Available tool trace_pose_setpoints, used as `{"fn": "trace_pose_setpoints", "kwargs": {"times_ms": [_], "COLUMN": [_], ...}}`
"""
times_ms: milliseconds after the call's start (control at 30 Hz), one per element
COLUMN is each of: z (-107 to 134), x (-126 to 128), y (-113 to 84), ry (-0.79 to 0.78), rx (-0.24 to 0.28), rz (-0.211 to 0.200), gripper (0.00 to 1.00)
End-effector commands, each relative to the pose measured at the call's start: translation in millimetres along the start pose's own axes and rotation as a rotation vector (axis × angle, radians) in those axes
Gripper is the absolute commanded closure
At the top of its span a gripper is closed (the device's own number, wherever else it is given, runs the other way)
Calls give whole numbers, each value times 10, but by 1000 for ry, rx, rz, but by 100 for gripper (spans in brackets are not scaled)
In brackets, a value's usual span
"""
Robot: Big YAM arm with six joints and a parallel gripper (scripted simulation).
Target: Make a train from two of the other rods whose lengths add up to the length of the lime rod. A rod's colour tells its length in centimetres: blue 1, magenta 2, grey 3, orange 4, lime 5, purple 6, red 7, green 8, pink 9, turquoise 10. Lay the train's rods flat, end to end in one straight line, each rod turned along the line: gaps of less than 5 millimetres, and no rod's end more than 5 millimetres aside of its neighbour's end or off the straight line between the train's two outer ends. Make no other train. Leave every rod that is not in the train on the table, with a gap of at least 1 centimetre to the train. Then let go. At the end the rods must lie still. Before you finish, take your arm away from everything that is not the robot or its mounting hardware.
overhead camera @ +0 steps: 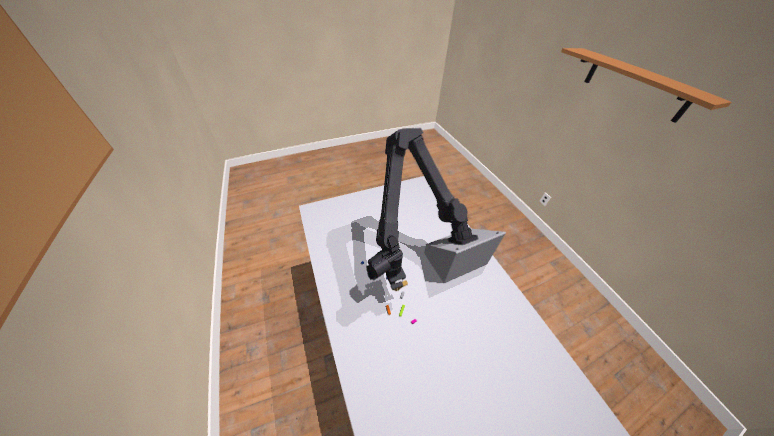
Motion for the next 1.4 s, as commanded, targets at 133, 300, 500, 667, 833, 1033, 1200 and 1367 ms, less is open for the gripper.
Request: {"fn": "trace_pose_setpoints", "kwargs": {"times_ms": [133,300,500,667,833,1033,1200,1367], "z": [-107,-107,-107,-107,-107,-107,-39,-48], "x": [30,30,30,30,30,30,15,61], "y": [-50,-50,-50,-50,-50,-50,-90,-96], "ry": [-6,-6,-6,-6,-6,-6,86,185], "rx": [-22,-22,-22,-22,-22,-22,-35,-30], "rz": [-8,-8,-8,-8,-8,-8,-13,-8], "gripper": [0,0,0,0,0,0,0,0]}}
Point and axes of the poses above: the point where the finger pads meet when closed, its own y axis out along the fingers, its own x axis across the jaws, z = x × y, the point moved 1 cm from there along -y, back along the fingers, and after that the axes turned 4 degrees about y, right-handed, at the moved point
